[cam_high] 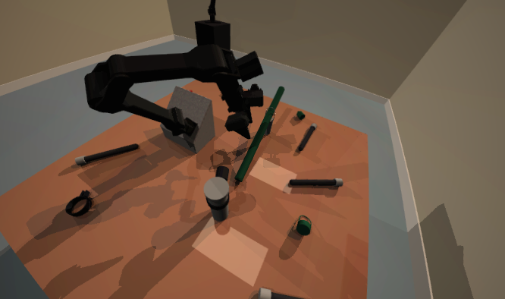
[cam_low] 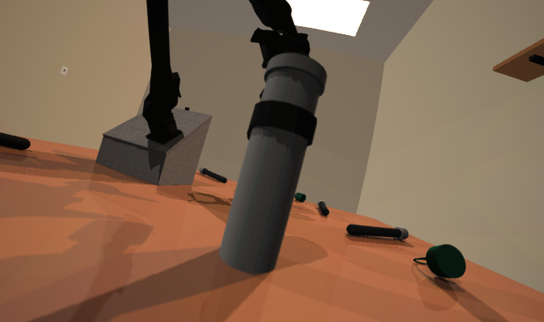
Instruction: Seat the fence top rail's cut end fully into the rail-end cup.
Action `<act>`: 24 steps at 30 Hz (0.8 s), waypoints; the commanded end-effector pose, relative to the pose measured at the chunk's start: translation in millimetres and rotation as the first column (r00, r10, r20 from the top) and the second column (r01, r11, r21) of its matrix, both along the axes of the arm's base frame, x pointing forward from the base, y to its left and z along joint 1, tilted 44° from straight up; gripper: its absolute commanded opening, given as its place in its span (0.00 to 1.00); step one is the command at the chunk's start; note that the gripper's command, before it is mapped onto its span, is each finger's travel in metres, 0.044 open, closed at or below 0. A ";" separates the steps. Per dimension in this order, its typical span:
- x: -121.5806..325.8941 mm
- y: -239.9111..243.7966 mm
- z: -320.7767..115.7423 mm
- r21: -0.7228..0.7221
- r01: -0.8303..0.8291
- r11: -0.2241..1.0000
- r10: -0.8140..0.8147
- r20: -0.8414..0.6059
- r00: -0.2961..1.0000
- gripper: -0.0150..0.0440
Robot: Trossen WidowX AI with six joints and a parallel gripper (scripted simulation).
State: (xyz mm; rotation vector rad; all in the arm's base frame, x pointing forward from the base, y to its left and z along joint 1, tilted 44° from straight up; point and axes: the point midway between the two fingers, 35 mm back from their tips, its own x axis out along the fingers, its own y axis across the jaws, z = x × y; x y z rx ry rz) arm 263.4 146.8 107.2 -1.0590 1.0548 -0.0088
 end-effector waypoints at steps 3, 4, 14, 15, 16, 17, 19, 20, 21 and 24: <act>2.5 -32.0 24.3 -0.136 -0.274 0.952 0.240 -0.222 0.945 1.00; 2.5 -38.1 28.5 -0.154 -0.329 0.932 0.282 -0.265 0.922 1.00; -8.1 -97.6 67.4 -0.206 -0.814 0.543 0.548 -0.648 0.529 1.00; -10.2 -103.2 70.8 -0.200 -0.849 0.488 0.555 -0.680 0.479 1.00; -12.5 -108.8 74.2 -0.191 -0.881 0.432 0.558 -0.711 0.428 1.00; -14.9 -114.3 77.5 -0.181 -0.910 0.374 0.557 -0.740 0.376 1.00; -19.7 -124.0 83.3 -0.157 -0.951 0.265 0.545 -0.790 0.282 1.00; -21.1 -126.5 84.8 -0.149 -0.960 0.235 0.539 -0.803 0.257 1.00; -21.6 -127.4 85.3 -0.147 -0.963 0.225 0.536 -0.807 0.248 1.00; -21.6 -127.4 85.3 -0.147 -0.963 0.225 0.536 -0.807 0.248 1.00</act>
